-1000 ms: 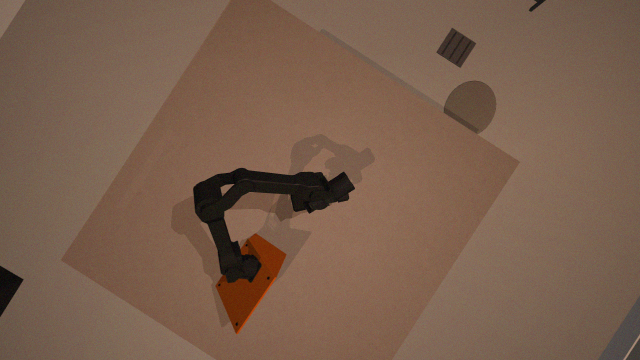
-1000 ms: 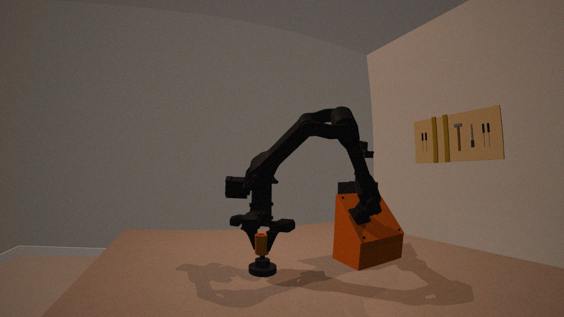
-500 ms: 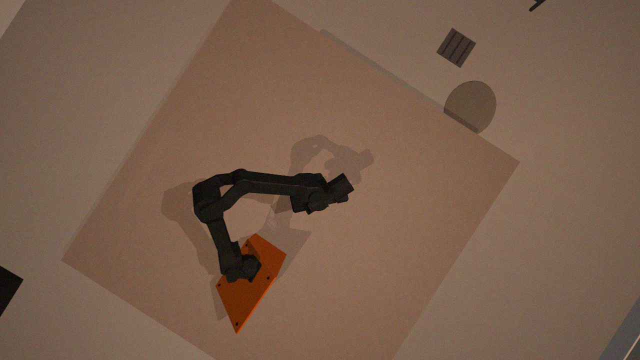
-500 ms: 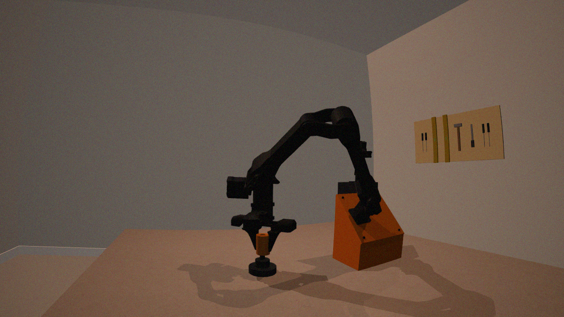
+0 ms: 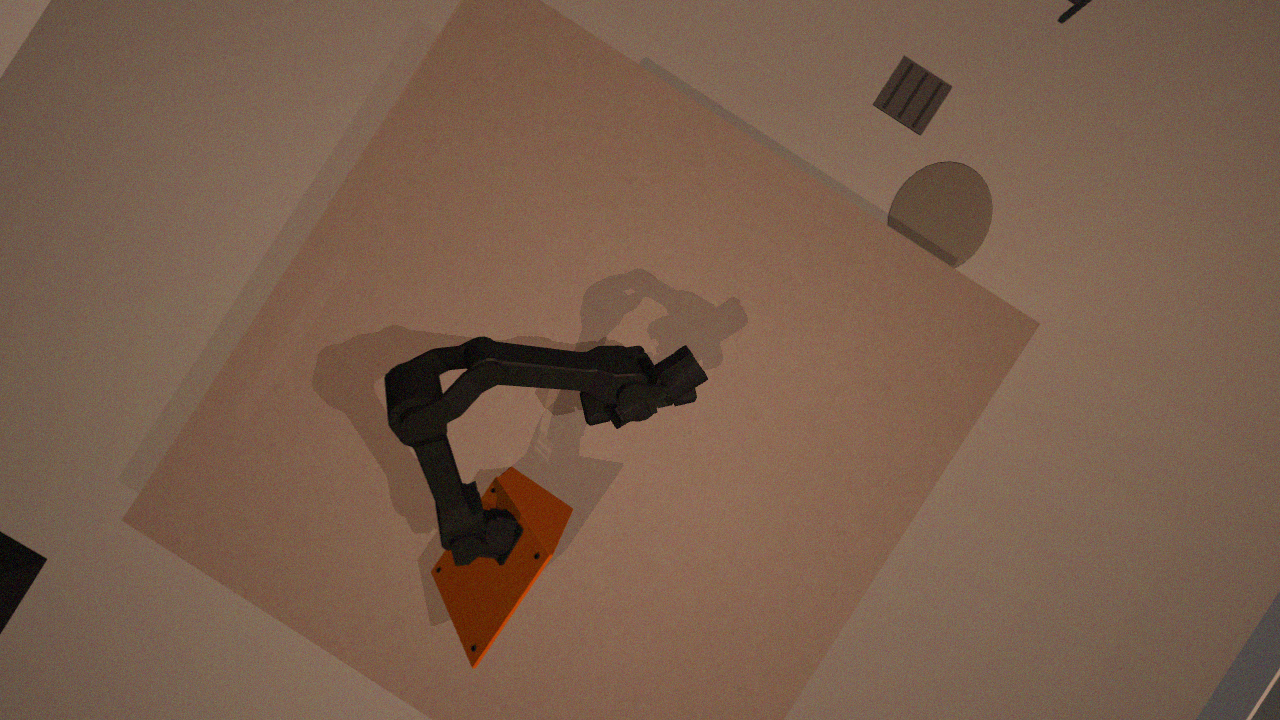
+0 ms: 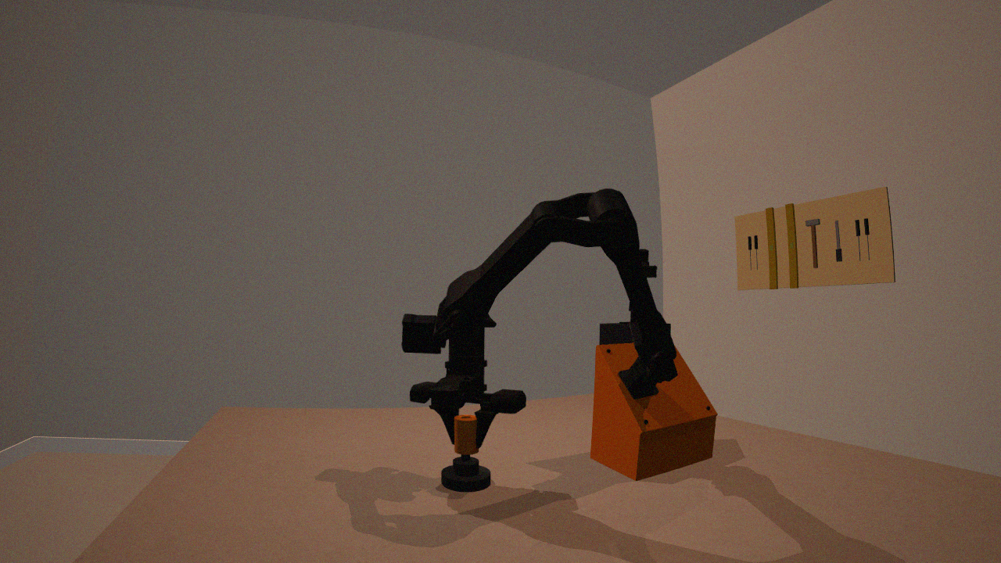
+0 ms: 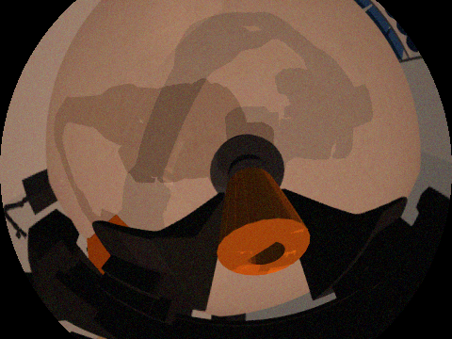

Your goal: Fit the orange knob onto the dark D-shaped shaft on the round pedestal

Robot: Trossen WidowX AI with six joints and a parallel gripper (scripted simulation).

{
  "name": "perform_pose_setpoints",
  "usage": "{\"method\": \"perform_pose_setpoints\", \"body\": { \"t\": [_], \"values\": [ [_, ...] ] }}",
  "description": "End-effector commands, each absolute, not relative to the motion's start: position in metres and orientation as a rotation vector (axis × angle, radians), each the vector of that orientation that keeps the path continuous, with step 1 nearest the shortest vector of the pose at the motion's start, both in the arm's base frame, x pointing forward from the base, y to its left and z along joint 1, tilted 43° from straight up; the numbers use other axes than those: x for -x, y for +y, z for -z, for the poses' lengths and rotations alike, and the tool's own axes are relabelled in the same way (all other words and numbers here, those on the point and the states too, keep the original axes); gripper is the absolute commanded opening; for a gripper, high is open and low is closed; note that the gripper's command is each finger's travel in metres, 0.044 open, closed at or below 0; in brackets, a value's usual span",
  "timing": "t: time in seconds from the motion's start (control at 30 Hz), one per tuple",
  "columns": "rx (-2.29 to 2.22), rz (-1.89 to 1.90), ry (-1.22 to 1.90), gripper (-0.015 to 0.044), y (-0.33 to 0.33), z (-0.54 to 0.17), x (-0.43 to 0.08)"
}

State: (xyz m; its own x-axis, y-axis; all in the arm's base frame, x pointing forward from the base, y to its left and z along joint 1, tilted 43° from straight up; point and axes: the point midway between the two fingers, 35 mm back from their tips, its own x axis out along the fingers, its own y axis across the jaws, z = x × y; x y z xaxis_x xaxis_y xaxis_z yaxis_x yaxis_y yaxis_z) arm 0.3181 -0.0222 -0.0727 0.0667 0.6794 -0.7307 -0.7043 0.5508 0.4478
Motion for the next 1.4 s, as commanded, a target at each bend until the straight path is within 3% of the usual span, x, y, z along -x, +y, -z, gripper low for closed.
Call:
{"method": "perform_pose_setpoints", "body": {
  "t": [0.0,1.37],
  "values": [
    [0.027,-1.043,1.083,0.0000,-0.0242,0.0720,-0.3194],
    [0.196,-1.153,0.970,0.0000,-0.0222,0.0725,-0.3175]
  ]
}}
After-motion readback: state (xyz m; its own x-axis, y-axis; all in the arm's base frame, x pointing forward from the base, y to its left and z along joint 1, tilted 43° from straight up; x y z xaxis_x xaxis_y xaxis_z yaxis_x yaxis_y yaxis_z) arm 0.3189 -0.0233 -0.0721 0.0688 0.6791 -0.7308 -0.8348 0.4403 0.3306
